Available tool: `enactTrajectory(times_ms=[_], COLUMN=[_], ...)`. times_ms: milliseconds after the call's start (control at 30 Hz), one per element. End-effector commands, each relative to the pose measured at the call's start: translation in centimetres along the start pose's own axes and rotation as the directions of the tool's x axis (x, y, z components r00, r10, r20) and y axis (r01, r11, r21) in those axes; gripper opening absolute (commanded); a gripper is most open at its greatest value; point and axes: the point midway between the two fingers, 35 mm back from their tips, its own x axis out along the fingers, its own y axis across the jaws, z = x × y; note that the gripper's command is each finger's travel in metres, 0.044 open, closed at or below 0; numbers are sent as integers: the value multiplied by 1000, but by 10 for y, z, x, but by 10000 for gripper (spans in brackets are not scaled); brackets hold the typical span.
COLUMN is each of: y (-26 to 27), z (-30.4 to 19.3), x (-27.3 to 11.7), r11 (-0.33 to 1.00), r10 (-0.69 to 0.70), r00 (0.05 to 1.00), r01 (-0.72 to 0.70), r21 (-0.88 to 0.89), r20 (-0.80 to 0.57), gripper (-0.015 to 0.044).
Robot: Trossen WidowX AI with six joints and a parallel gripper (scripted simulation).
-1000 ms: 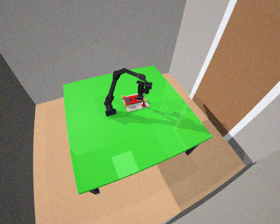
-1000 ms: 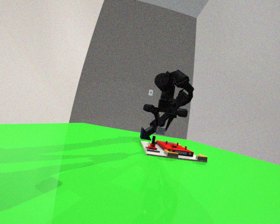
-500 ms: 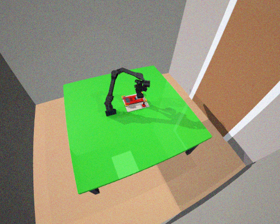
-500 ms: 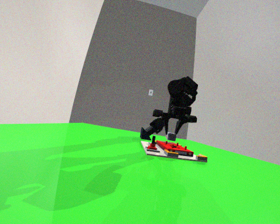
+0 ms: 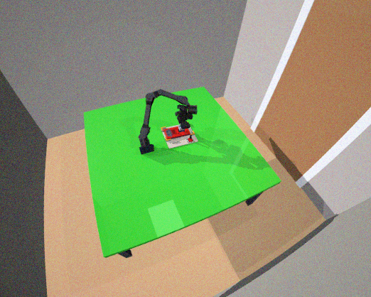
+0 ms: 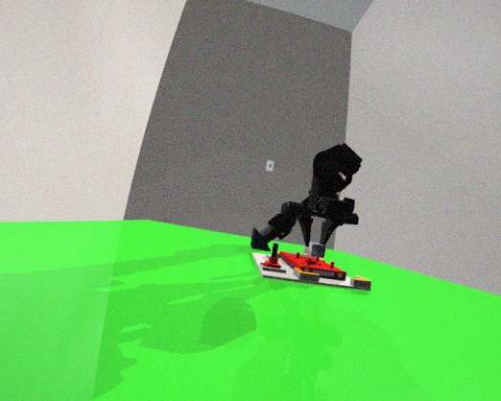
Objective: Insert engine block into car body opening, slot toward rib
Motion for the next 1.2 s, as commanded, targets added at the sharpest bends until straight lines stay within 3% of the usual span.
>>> enactTrajectory(times_ms=[0,1167], y=[2,3], z=[0,1], x=[-2,-3], r11=[1000,998], r10=[1,1], r00=[1000,1000], r01=[-1,-2], r21=[-16,68], r20=[9,9], gripper=[160,160])
